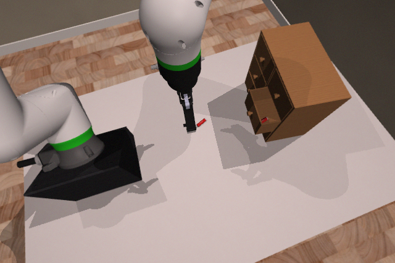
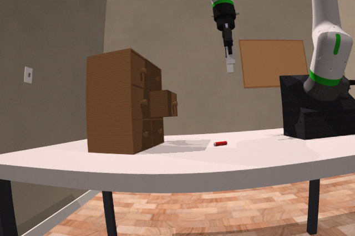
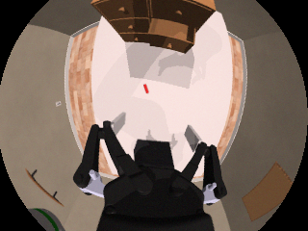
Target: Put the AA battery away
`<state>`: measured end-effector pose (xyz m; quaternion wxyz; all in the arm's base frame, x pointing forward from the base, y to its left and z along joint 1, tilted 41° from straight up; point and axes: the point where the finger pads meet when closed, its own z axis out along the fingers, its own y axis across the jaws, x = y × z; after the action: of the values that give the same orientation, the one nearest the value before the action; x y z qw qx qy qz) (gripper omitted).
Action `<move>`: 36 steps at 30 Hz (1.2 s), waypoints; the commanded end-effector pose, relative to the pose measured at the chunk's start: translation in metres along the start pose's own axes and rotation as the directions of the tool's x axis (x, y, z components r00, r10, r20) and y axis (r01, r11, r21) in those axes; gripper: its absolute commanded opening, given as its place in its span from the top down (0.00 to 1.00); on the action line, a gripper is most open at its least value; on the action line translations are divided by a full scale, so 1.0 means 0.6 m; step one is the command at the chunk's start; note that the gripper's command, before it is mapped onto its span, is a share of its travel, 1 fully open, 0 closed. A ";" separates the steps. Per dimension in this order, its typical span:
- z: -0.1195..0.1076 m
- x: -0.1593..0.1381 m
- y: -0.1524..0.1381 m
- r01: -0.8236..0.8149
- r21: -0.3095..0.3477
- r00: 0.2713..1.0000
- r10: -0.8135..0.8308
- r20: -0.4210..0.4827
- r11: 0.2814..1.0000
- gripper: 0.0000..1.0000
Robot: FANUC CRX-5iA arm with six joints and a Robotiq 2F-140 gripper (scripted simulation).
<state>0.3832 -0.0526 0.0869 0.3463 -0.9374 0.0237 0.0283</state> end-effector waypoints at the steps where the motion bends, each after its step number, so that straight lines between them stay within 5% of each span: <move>1: -0.030 0.000 0.000 0.001 -0.001 1.000 -0.001 0.000 1.000 0.00; 7: -0.126 0.000 0.000 0.001 -0.001 1.000 -0.001 0.000 1.000 0.00; 16: -0.210 0.000 0.000 0.001 -0.001 1.000 -0.001 0.000 1.000 0.00; 29: -0.221 0.002 0.000 -0.027 -0.001 1.000 0.027 0.000 1.000 0.00; 36: -0.223 0.018 -0.002 -0.232 -0.001 0.973 0.232 0.000 0.973 0.00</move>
<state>0.3926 -0.1388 0.1877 0.3443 -0.9353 0.0685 0.0453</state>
